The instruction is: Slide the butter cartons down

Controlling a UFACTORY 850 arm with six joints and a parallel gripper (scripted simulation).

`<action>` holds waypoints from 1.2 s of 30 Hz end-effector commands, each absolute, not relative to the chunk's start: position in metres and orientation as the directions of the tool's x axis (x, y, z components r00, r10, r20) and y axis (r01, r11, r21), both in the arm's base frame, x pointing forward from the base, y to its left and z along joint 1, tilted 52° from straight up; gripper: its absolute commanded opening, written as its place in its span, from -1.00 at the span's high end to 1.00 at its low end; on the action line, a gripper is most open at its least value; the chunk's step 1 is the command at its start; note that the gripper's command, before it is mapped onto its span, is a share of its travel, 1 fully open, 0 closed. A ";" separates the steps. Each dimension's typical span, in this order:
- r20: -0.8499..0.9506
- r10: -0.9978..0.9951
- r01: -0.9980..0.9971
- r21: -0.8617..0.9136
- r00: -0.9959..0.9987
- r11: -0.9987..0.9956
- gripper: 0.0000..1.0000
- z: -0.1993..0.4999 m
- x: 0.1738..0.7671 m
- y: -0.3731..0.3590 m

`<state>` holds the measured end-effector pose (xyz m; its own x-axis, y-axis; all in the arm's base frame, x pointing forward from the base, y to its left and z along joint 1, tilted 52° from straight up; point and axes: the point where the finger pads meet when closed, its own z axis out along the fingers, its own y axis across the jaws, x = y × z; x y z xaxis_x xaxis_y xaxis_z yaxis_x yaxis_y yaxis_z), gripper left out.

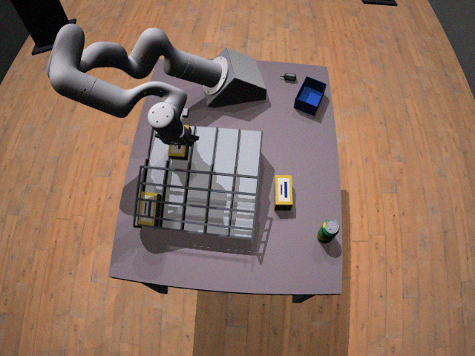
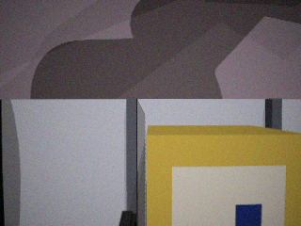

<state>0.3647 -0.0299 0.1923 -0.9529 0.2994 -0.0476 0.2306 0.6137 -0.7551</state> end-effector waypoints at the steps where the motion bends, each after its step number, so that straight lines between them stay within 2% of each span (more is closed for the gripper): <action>1: -0.049 0.299 0.231 -0.755 -0.953 0.614 -0.81 0.193 0.365 -0.029; 23: -0.049 0.299 0.231 -0.755 -0.953 0.614 -0.84 0.193 0.365 -0.029; 24: -0.049 0.299 0.231 -0.755 -0.953 0.614 -1.00 0.193 0.365 -0.029; 36: -0.049 0.299 0.231 -0.755 -0.953 0.614 -1.00 0.193 0.365 -0.029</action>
